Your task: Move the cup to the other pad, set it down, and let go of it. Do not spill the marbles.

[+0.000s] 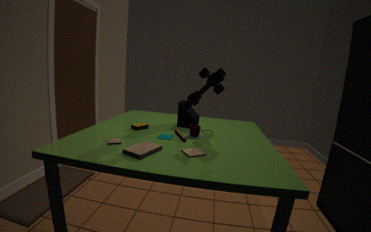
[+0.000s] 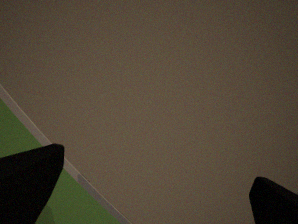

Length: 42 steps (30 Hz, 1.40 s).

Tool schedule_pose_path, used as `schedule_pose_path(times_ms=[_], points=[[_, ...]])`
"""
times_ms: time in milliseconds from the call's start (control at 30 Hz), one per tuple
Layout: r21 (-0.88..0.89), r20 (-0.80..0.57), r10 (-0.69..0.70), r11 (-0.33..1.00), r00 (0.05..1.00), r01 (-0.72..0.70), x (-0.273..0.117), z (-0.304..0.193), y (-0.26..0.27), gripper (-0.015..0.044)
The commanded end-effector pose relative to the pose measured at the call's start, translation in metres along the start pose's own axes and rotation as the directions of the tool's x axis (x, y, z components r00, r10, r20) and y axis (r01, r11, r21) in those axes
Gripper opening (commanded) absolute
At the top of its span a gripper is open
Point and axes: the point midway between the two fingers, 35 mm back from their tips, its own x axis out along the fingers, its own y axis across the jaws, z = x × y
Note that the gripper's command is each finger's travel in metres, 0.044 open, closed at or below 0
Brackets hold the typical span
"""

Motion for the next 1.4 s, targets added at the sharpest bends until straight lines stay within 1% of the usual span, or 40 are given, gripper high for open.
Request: schedule_pose_path(times_ms=[0,33,100,133,200,267,300,333,400,433,467,500,533,733,1367], points=[[0.012,-0.018,0.008,1.000,1.000,-0.008,0.002,-0.004,0.001,0.0374],[0.049,-0.073,0.034,0.998,0.997,-0.030,0.006,-0.017,0.005,0.0347],[0.204,-0.271,0.128,0.976,0.954,-0.073,0.015,-0.066,0.019,0.0295],[0.295,-0.373,0.180,0.953,0.910,-0.067,0.015,-0.092,0.026,0.0269],[0.448,-0.535,0.271,0.894,0.800,-0.003,0.009,-0.136,0.040,0.0216],[0.579,-0.675,0.371,0.803,0.638,0.145,-0.006,-0.179,0.054,0.0164],[0.617,-0.725,0.420,0.749,0.546,0.243,-0.017,-0.197,0.061,0.0148],[0.632,-0.762,0.470,0.688,0.446,0.355,-0.030,-0.214,0.068,0.0148],[0.582,-0.789,0.565,0.557,0.243,0.593,-0.058,-0.239,0.082,0.0148],[0.514,-0.778,0.611,0.488,0.145,0.706,-0.072,-0.247,0.088,0.0148],[0.438,-0.759,0.647,0.431,0.068,0.789,-0.084,-0.252,0.093,0.0148],[0.384,-0.743,0.669,0.396,0.024,0.834,-0.091,-0.254,0.096,0.0148],[0.364,-0.737,0.675,0.385,0.010,0.848,-0.093,-0.255,0.097,0.0148],[0.364,-0.737,0.675,0.385,0.010,0.848,-0.100,-0.257,0.096,0.0148],[0.363,-0.739,0.673,0.387,0.009,0.848,-0.097,-0.275,0.111,0.0148]])
